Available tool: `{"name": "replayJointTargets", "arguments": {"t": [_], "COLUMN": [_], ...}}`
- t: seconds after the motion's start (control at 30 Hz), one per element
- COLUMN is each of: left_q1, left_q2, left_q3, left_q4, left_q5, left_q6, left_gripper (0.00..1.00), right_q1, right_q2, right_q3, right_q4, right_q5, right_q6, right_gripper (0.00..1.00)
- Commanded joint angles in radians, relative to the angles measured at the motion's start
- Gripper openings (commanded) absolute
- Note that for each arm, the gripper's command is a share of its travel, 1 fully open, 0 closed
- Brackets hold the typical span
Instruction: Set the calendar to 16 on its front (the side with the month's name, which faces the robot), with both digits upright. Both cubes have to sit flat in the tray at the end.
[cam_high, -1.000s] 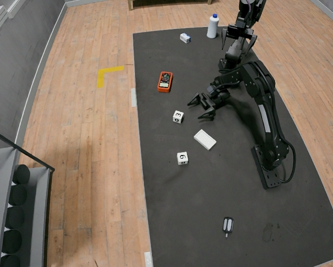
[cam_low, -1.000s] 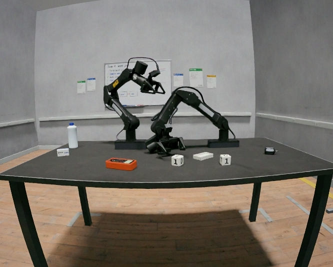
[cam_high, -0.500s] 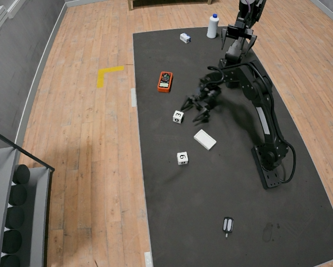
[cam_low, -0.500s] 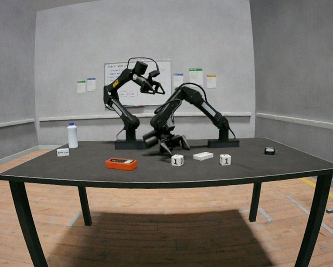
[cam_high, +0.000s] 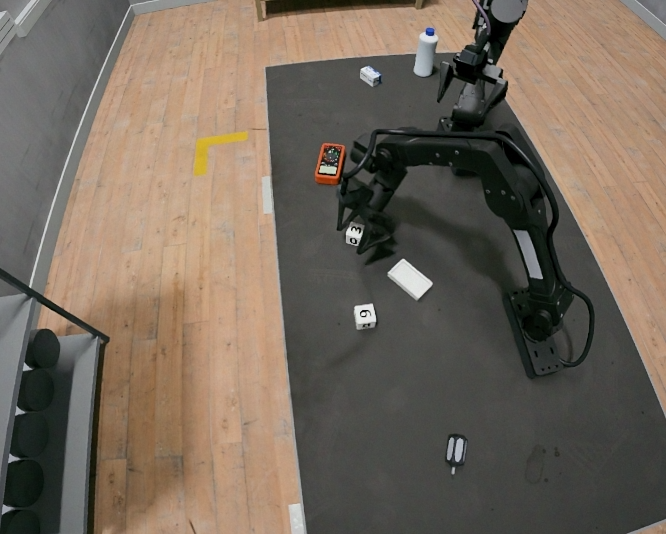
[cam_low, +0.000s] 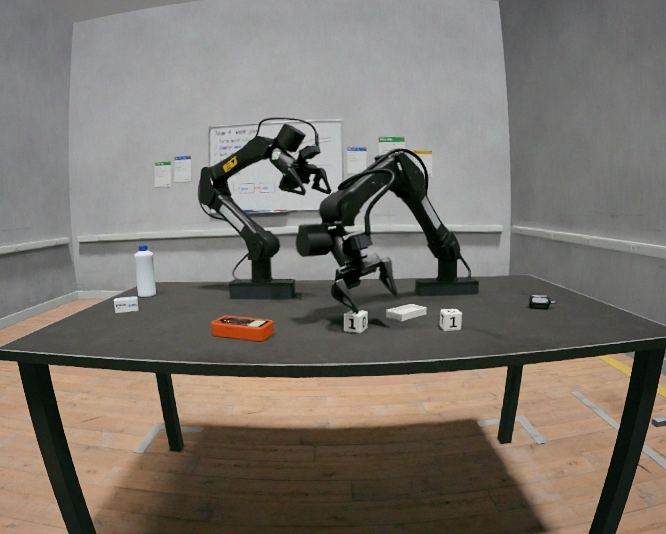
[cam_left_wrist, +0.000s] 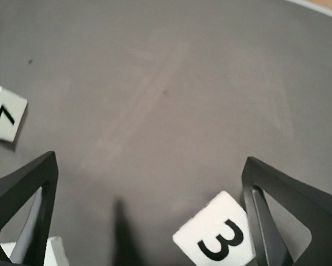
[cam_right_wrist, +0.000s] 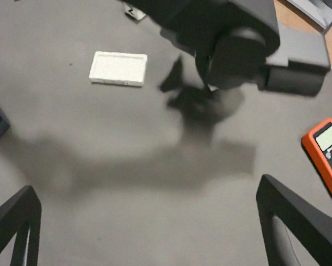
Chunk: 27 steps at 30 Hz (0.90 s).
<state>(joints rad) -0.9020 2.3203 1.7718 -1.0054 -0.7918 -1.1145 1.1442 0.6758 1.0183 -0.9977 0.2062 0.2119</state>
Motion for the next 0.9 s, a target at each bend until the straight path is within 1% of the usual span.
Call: {"name": "replayJointTargets", "arguments": {"t": [0.0,0.07,0.1,0.23,0.33,0.47,0.57,0.63,0.73,0.87], "left_q1": [0.034,0.034,0.047,0.089,0.130,0.173,0.203,0.203,0.234,0.269], "left_q2": [-0.047,-0.047,-0.051,-0.061,-0.062,-0.062,-0.052,-0.052,-0.040,-0.033], "left_q3": [0.050,0.050,0.052,0.072,0.090,0.119,0.141,0.141,0.166,0.186], "left_q4": [0.029,0.029,0.030,0.030,0.024,0.014,0.007,0.007,-0.007,-0.013], "left_q5": [0.146,0.146,0.191,0.303,0.415,0.540,0.626,0.626,0.734,0.849], "left_q6": [0.225,0.225,0.277,0.428,0.578,0.736,0.847,0.847,0.990,1.149], "left_gripper": [1.00,1.00,1.00,1.00,1.00,1.00,1.00,1.00,1.00,1.00], "right_q1": [0.083,0.083,0.126,0.215,0.296,0.377,0.423,0.423,0.463,0.502], "right_q2": [0.024,0.024,0.035,0.055,0.071,0.094,0.109,0.109,0.126,0.138], "right_q3": [0.037,0.037,0.041,0.044,0.045,0.049,0.052,0.052,0.055,0.057], "right_q4": [-0.015,-0.015,-0.026,-0.038,-0.047,-0.063,-0.073,-0.073,-0.085,-0.093], "right_q5": [0.183,0.183,0.246,0.365,0.466,0.569,0.628,0.628,0.687,0.734], "right_q6": [0.137,0.137,0.180,0.263,0.334,0.409,0.453,0.453,0.499,0.536], "right_gripper": [1.00,1.00,1.00,1.00,1.00,1.00,1.00,1.00,1.00,1.00]}}
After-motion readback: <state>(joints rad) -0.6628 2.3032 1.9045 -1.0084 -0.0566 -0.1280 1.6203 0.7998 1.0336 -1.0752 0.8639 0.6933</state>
